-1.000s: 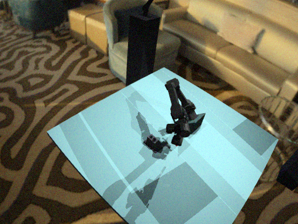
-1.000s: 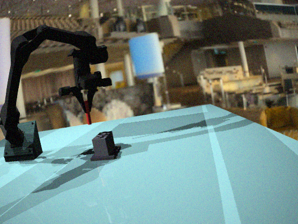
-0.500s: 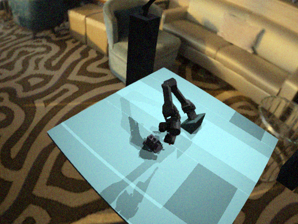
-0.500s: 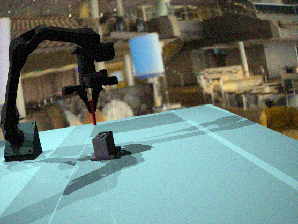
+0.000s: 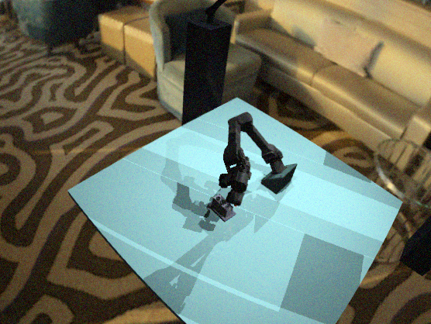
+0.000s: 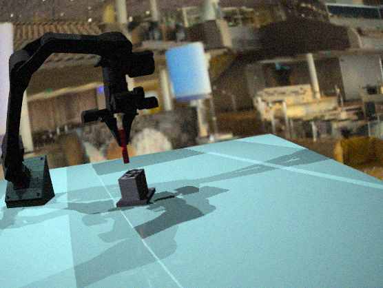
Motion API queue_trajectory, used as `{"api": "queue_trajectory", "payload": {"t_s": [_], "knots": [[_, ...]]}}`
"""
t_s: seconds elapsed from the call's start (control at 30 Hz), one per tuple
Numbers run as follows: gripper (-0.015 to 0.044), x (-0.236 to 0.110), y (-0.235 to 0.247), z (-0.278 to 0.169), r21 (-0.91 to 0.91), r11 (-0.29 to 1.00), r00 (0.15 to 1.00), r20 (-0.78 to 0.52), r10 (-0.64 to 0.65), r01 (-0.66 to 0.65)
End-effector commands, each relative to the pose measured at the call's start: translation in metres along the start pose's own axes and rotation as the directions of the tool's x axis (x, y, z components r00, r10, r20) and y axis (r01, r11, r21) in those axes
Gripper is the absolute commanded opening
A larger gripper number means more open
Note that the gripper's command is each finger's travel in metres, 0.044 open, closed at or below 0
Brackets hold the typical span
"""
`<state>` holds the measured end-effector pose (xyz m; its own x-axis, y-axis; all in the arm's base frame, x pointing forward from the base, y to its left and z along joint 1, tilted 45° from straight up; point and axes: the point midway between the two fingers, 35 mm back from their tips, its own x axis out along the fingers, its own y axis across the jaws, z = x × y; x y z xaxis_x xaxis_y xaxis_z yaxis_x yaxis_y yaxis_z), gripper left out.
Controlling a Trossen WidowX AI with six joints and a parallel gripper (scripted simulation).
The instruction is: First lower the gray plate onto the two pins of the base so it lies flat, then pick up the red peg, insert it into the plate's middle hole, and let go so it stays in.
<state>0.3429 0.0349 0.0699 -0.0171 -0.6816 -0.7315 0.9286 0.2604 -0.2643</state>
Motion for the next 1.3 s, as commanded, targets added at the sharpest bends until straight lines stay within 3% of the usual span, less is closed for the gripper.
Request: {"api": "queue_trajectory", "payload": {"t_s": [0.0, 0.47, 1.27], "knots": [[0.0000, -0.001, -0.001, 0.017, 0.002, 1.000, 1.000, 0.009, 0.002, -0.002], [0.0000, 0.000, -0.009, 0.059, 0.000, 1.000, 1.000, 0.028, -0.008, 0.008], [0.0000, 0.000, -0.008, 0.056, 0.000, 1.000, 1.000, 0.028, -0.008, 0.008]]}}
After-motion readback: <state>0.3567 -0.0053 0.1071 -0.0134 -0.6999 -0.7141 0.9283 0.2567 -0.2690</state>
